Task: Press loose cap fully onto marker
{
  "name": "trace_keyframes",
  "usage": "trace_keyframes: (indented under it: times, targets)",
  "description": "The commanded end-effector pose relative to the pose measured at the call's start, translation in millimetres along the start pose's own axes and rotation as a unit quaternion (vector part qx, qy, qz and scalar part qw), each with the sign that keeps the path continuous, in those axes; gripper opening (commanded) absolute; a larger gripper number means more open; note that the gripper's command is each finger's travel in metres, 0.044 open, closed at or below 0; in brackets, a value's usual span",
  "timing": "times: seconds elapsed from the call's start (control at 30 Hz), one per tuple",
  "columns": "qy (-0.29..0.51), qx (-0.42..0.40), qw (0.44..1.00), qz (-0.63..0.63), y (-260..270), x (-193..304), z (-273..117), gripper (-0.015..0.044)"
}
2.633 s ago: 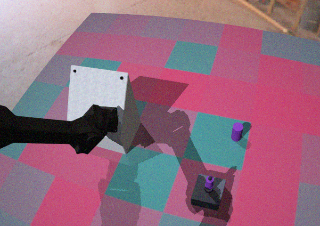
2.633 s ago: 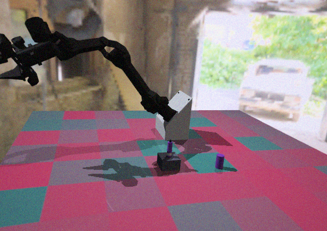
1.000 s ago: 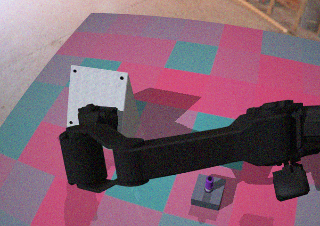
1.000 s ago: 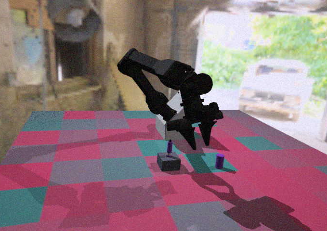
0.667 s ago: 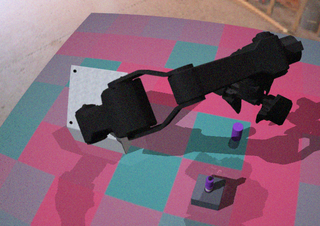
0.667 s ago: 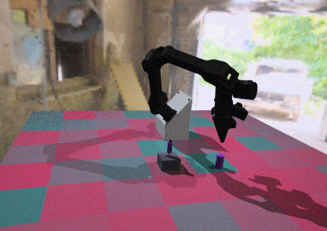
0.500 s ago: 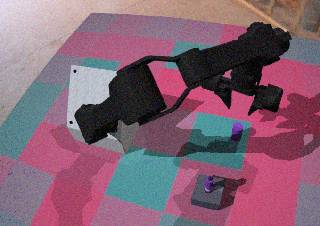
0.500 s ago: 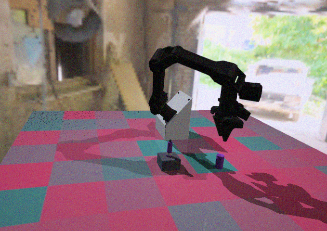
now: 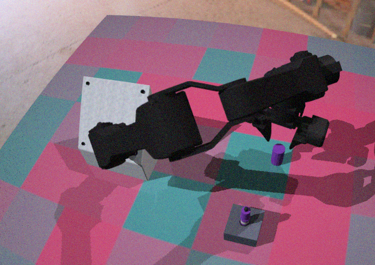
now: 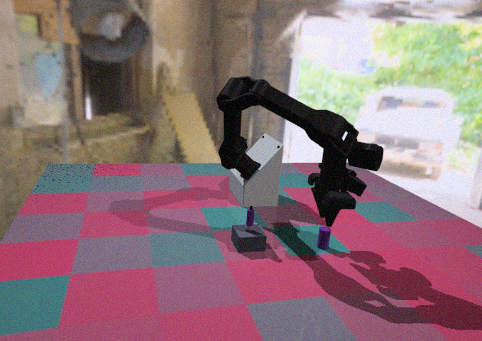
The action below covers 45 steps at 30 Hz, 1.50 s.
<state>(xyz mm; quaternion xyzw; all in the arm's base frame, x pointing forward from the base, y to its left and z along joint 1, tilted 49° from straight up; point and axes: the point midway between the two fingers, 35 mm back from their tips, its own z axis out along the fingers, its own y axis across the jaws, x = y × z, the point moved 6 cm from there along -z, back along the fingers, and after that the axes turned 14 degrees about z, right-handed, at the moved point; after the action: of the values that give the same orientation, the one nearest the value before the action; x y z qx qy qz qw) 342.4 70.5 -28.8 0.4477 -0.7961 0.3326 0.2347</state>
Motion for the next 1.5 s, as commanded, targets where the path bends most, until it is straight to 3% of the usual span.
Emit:
trace_keyframes:
  times: [0.0,1.1,1.23,1.47]
  targets:
    - [0.002,0.001,1.0,-0.004,1,-1,6,0.0246]
    - [0.003,0.002,1.0,-0.004,0,-1,56,0.0246]
    - [0.003,0.002,1.0,-0.004,0,-1,56,0.0141]
    - [0.003,0.002,1.0,-0.004,0,-1,56,0.0095]
